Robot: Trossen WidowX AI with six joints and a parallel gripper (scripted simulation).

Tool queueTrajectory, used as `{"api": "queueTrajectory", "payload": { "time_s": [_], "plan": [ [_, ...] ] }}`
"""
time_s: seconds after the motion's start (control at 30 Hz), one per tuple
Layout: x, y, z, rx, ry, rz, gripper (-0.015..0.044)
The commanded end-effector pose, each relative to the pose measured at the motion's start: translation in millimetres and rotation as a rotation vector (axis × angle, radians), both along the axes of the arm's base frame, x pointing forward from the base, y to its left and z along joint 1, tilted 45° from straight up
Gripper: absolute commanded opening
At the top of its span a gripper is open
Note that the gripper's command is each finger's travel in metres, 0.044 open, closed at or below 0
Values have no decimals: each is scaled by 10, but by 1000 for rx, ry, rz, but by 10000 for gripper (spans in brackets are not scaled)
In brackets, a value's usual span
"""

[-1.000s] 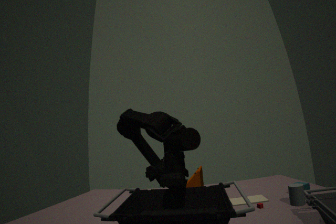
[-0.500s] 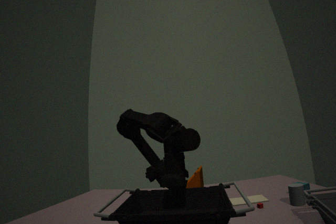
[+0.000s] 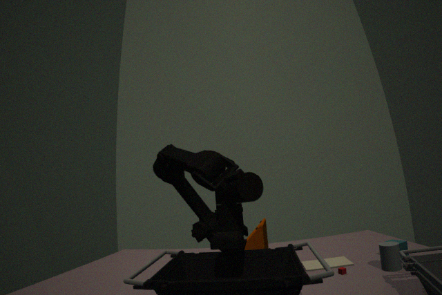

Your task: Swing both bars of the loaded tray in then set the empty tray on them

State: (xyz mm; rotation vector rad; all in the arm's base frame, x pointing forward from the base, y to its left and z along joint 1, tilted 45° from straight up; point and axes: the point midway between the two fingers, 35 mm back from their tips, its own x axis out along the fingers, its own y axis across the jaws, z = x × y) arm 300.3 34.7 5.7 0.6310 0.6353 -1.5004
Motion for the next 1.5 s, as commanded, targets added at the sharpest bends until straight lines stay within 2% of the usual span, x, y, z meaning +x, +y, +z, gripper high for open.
{"api": "queueTrajectory", "payload": {
  "time_s": [0.0, 1.47],
  "plan": [
    [-43, -80, -14, -9, 15, -22, 0],
    [-11, -23, -4, -2, 4, -6, 0]
  ]
}}
